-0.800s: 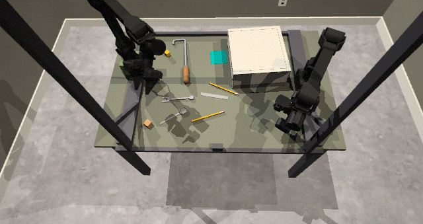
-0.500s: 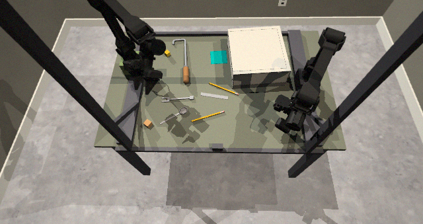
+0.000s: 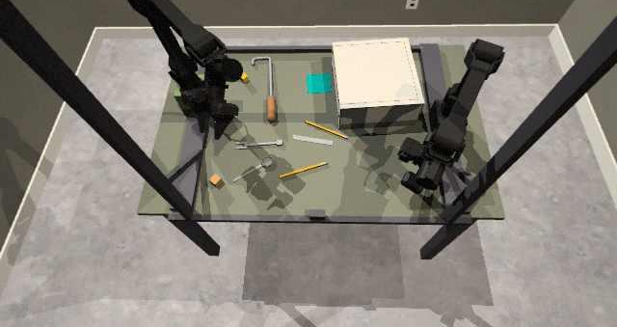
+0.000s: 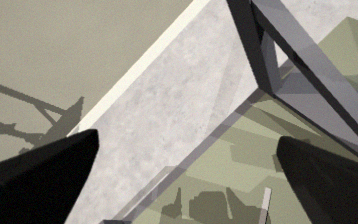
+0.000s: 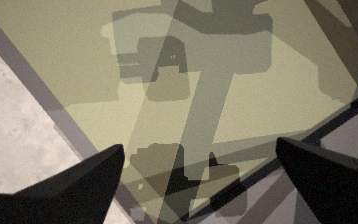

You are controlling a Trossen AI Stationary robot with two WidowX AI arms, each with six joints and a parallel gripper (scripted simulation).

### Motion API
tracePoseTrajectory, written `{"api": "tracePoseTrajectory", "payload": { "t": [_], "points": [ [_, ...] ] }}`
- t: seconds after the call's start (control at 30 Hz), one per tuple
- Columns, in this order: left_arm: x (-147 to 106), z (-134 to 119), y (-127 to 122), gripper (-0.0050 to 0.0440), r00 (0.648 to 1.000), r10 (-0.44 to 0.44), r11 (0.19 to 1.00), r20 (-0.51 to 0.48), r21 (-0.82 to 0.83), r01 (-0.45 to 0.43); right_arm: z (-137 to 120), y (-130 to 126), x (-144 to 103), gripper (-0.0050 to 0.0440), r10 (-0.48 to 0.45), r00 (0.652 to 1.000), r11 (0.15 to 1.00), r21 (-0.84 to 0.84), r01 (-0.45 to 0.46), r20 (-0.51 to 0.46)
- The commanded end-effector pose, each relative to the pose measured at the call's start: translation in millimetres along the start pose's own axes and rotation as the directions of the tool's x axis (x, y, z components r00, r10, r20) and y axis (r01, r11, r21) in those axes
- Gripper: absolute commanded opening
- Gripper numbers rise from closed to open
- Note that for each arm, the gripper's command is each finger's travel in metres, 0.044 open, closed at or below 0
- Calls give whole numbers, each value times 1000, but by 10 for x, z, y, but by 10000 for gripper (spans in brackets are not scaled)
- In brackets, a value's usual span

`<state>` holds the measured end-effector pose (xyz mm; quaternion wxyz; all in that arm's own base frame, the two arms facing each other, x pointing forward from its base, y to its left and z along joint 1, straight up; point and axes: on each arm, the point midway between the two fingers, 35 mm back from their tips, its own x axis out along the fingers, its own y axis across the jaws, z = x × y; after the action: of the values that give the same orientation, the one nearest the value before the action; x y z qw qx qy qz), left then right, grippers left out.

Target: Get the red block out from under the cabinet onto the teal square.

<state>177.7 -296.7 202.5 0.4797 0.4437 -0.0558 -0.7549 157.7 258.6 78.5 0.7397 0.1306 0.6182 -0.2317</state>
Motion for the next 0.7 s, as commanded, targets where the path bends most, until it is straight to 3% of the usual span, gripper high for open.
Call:
{"api": "tracePoseTrajectory", "payload": {
  "t": [0.0,0.23,0.3,0.47,0.67],
  "points": [
    [83,-385,149,440,992,47,997,-121,68,-39,281,-44,-186,440,80,996,997,-3,-81,-29],
    [212,-1222,380,440,917,124,974,-379,222,-40,844,-248,-394,440,201,979,977,-57,-204,-41],
    [212,-1222,380,440,917,124,974,-379,222,-40,844,-248,-394,440,201,979,977,-57,-204,-41],
    [233,-1849,460,440,814,164,952,-557,305,16,1201,-465,-533,440,286,958,953,-101,-286,-15],
    [168,-2407,495,440,681,192,931,-707,351,101,1553,-775,-686,440,372,927,919,-164,-359,50]
  ]
}}
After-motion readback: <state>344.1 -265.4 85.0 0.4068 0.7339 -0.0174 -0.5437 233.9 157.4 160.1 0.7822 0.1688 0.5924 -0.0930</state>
